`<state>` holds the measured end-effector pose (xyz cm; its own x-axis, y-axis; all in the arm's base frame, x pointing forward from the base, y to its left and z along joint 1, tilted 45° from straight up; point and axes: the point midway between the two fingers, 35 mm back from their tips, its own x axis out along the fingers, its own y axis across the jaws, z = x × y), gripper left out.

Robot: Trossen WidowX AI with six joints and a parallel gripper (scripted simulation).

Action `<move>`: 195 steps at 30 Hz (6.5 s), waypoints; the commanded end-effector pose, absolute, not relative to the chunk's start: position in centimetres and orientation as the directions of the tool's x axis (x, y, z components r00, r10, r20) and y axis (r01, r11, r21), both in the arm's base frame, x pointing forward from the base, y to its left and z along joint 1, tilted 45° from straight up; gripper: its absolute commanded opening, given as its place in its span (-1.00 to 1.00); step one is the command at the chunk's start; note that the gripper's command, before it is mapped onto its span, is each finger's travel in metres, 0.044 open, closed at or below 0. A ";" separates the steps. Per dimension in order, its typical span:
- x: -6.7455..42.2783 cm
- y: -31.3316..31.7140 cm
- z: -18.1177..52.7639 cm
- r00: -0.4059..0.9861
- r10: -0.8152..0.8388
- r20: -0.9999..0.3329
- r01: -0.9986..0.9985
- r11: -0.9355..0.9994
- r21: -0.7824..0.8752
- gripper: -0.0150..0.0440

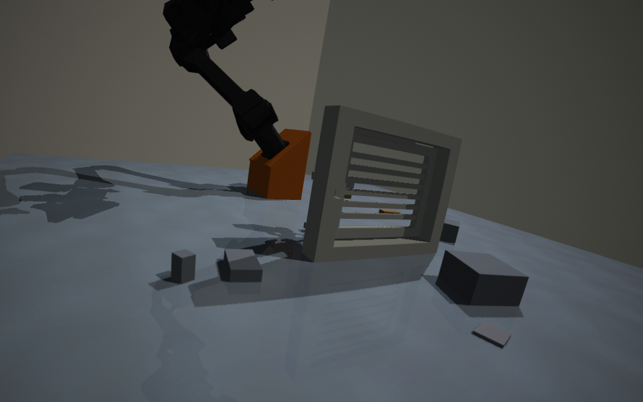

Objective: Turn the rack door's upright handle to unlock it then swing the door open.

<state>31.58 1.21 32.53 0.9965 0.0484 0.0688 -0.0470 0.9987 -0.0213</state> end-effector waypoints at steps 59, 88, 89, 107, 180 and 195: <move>32.7 6.5 13.5 0.197 -0.574 -0.795 0.128 0.819 -0.559 0.52; 32.2 5.4 12.1 0.086 -0.723 -0.685 0.030 0.689 -0.724 0.52; 32.2 5.3 12.0 0.085 -0.722 -0.686 0.030 0.690 -0.723 0.52; 32.4 3.2 10.0 0.068 -0.710 -0.701 0.030 0.703 -0.710 0.52; 32.4 2.0 9.0 0.060 -0.704 -0.707 0.952 -0.173 0.253 -0.41; 32.4 2.0 9.0 0.060 -0.704 -0.707 0.927 -0.223 0.301 0.04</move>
<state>32.41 2.08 9.01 0.0604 -0.7048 -0.7068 0.9343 -0.2094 0.2886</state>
